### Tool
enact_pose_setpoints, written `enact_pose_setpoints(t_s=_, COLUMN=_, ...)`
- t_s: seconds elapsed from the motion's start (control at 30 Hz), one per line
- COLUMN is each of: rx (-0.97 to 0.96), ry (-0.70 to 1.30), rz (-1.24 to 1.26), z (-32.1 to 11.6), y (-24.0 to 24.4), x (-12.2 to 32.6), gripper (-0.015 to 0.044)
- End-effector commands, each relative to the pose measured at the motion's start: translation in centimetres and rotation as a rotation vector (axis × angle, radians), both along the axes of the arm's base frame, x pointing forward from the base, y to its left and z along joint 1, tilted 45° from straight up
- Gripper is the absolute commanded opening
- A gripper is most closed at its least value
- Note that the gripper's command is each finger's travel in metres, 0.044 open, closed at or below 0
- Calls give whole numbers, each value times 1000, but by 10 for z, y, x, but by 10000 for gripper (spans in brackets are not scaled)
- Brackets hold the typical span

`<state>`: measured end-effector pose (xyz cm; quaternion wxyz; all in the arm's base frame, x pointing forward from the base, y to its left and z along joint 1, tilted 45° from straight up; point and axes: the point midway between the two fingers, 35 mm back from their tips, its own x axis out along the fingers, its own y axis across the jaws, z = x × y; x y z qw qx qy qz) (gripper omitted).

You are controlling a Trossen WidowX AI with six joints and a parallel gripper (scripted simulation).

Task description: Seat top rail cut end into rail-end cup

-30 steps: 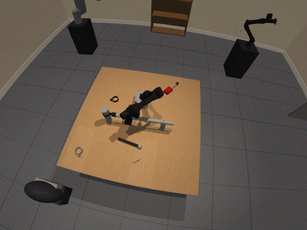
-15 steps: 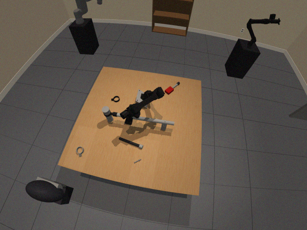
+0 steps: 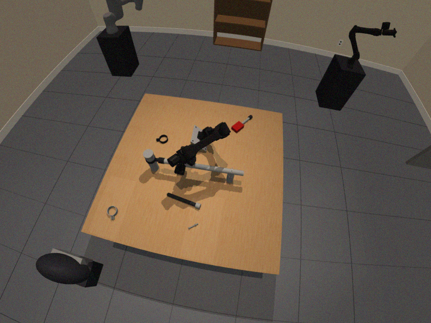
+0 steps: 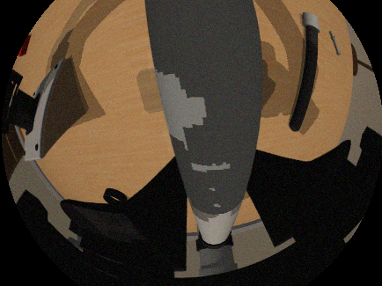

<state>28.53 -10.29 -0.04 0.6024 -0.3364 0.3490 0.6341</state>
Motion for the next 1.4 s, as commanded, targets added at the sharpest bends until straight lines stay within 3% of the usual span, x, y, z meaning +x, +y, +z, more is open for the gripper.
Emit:
enact_pose_setpoints(t_s=0.0, rx=-16, ry=-8, rz=-6, z=-1, y=-8, x=1, gripper=0)
enact_pose_setpoints(t_s=1.13, rx=-2, ry=-1, rz=-1, z=-7, y=-8, x=0, gripper=0)
enact_pose_setpoints(t_s=1.37, rx=-2, ry=-1, rz=-1, z=-7, y=-8, x=0, gripper=184)
